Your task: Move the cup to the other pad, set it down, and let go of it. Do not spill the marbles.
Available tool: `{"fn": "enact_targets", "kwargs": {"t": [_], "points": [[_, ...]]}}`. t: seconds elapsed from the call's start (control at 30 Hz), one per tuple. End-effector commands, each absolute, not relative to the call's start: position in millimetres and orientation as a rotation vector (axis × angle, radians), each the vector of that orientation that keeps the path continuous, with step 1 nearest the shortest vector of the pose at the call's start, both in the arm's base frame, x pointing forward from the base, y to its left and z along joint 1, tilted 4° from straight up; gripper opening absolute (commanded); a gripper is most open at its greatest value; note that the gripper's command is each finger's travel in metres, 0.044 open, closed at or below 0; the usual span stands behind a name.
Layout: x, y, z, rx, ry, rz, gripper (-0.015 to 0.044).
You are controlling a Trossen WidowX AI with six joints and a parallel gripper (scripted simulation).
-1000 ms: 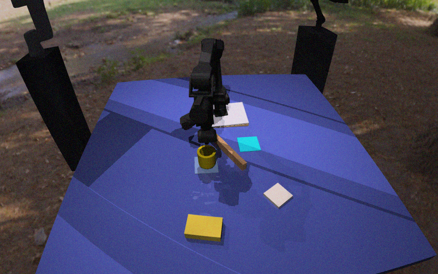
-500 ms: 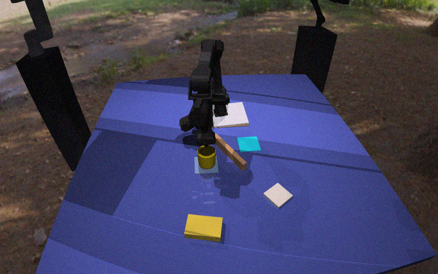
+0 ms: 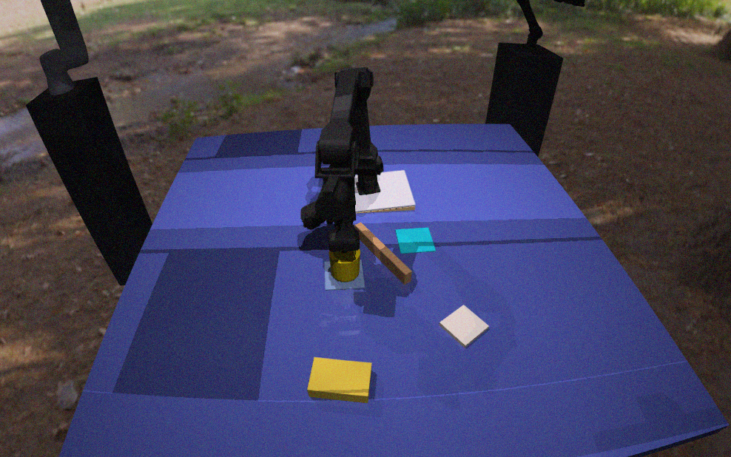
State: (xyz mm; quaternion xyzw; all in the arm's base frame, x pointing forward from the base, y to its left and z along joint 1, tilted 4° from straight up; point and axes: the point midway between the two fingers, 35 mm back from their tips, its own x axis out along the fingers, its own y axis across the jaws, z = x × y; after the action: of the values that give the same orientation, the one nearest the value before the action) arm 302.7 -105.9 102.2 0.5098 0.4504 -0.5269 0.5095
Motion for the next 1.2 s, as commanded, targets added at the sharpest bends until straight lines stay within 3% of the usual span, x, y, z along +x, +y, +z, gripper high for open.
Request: {"fn": "enact_targets", "kwargs": {"t": [0.0,0.83,1.17], "points": [[300.3,-106.2,91.1,1.222,1.094,-1.277,0.0167],[299.3,-107.2,70.7,1.221,1.094,-1.278,0.0167],[301.0,-107.1,72.7,1.228,1.089,-1.275,0.0100]]}}
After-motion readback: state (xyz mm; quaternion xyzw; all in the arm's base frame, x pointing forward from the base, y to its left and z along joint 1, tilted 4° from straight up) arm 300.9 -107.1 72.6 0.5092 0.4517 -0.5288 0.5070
